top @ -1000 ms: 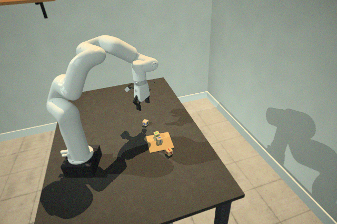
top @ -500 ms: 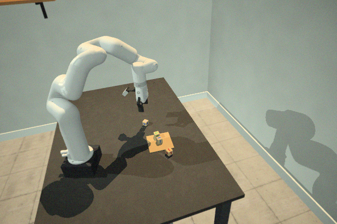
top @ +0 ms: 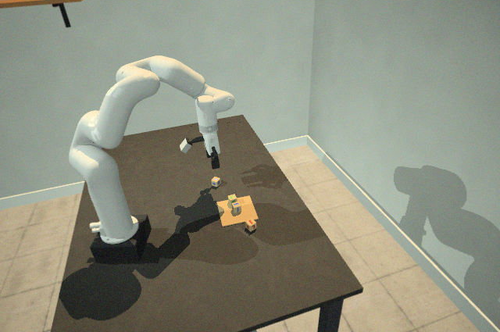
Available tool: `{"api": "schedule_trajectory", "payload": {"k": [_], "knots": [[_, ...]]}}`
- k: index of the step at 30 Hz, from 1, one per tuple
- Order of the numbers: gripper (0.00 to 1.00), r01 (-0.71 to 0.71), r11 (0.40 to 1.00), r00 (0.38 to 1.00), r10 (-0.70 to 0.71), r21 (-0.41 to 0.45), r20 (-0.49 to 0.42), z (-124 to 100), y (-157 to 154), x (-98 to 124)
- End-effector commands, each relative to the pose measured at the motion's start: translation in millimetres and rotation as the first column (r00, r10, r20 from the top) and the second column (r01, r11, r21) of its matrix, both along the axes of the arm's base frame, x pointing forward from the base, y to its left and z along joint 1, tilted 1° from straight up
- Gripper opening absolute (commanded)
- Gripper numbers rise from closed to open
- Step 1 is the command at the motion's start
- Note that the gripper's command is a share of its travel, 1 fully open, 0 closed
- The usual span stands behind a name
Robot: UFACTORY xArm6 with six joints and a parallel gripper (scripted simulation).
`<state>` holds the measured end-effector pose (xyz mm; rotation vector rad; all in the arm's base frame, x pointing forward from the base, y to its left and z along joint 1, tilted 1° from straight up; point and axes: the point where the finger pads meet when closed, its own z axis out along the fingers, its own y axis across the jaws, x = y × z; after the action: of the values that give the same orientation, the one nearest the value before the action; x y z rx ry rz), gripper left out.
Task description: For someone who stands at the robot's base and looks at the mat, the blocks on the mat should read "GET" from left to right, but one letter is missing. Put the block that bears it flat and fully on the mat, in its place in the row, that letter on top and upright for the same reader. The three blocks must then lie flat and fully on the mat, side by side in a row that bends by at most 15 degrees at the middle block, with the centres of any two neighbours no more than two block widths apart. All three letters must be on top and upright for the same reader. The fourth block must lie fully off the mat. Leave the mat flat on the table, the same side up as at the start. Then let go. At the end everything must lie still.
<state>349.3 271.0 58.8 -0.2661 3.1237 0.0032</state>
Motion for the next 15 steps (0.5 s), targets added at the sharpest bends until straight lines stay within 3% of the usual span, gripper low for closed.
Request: {"api": "schedule_trajectory", "payload": {"k": [1,8,15], "knots": [[1.00,-0.118,0.993,0.993,0.118,0.010,-0.002,-2,1,1],[1.00,-0.337,0.941,0.941,0.337,0.009,0.000,-9,1,1],[1.00,-0.563,0.827,0.827,0.563,0.006,0.003,-16,1,1]]}}
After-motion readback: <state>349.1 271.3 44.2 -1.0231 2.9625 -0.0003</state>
